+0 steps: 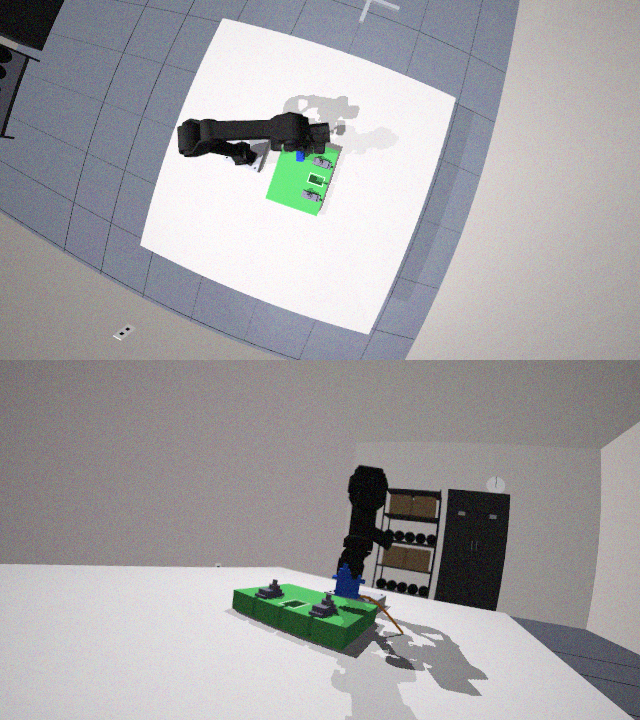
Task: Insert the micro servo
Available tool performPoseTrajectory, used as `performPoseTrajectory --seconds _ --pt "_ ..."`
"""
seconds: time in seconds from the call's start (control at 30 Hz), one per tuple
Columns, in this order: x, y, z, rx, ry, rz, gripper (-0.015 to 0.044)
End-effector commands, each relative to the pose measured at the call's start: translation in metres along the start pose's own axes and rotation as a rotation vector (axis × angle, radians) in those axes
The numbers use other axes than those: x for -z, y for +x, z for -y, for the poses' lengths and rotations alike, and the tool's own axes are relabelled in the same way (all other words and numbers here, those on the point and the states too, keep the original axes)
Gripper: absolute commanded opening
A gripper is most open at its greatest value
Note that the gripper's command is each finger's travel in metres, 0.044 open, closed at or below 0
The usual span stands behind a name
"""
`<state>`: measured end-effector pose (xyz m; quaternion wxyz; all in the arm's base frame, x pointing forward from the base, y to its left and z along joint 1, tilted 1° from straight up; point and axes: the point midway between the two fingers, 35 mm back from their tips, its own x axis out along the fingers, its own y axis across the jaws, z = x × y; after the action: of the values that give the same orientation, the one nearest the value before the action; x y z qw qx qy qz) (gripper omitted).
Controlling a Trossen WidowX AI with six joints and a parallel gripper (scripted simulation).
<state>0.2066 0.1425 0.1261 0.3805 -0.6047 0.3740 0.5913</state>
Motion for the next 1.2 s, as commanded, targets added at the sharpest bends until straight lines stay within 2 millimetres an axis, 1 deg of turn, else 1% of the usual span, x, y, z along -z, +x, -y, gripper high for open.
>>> performPoseTrajectory --seconds 0.0,0.73,0.9,1.17 --pt "0.008 -0.002 0.000 0.007 -0.003 0.003 0.0000" --pt "0.095 -0.002 -0.024 0.005 -0.003 -0.006 0.0000" --pt "0.098 -0.002 -0.025 0.005 0.031 -0.006 0.0000" --pt "0.098 -0.002 -0.025 0.006 0.289 -0.005 0.0000"
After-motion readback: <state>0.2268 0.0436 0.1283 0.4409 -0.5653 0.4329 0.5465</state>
